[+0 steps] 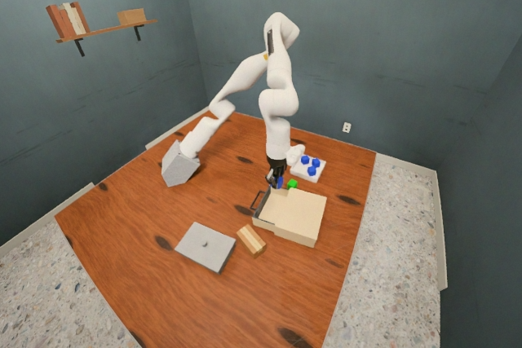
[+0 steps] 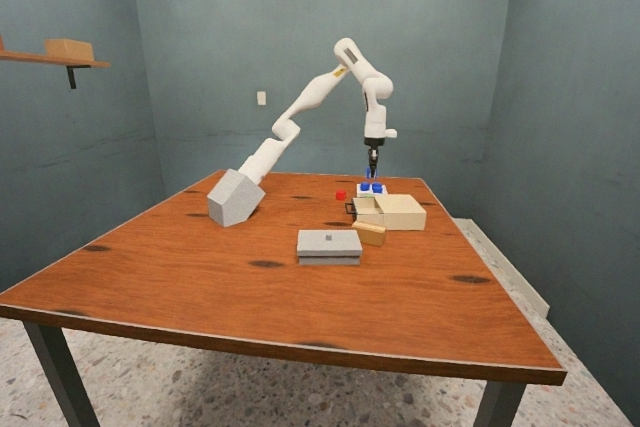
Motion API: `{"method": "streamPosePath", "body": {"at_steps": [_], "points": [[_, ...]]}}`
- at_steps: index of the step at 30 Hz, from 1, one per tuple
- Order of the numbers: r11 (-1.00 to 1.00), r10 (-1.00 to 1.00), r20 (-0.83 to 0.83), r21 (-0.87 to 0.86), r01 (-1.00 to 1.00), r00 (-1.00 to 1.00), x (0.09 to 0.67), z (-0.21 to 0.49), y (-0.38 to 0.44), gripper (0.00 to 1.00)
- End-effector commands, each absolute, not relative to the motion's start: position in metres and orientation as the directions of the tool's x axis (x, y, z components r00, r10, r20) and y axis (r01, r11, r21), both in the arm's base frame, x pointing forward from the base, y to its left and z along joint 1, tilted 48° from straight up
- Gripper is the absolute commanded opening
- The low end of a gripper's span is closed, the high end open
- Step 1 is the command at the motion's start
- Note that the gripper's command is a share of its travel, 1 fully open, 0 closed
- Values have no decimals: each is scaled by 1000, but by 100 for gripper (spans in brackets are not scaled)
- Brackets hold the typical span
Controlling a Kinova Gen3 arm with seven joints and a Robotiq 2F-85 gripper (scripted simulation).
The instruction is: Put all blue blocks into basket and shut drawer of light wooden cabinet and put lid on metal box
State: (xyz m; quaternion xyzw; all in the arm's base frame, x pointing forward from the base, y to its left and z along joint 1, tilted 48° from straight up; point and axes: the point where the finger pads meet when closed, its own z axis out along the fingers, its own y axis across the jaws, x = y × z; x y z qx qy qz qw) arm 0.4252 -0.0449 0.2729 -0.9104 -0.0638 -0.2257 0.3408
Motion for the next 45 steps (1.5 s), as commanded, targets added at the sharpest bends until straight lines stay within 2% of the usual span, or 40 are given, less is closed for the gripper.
{"method": "streamPosePath", "body": {"at_steps": [1, 9, 22, 31, 45], "points": [[-759, -83, 419, -615, 215, 904, 418, 293, -33, 10], [-741, -203, 321, -668, 70, 925, 404, 335, -1, 10], [-598, -462, 36, -751, -281, 886, 360, 411, 110, 10], [-536, -531, -60, -749, -389, 846, 345, 424, 153, 10], [-521, -544, -82, -747, -413, 835, 340, 427, 168, 10]]}}
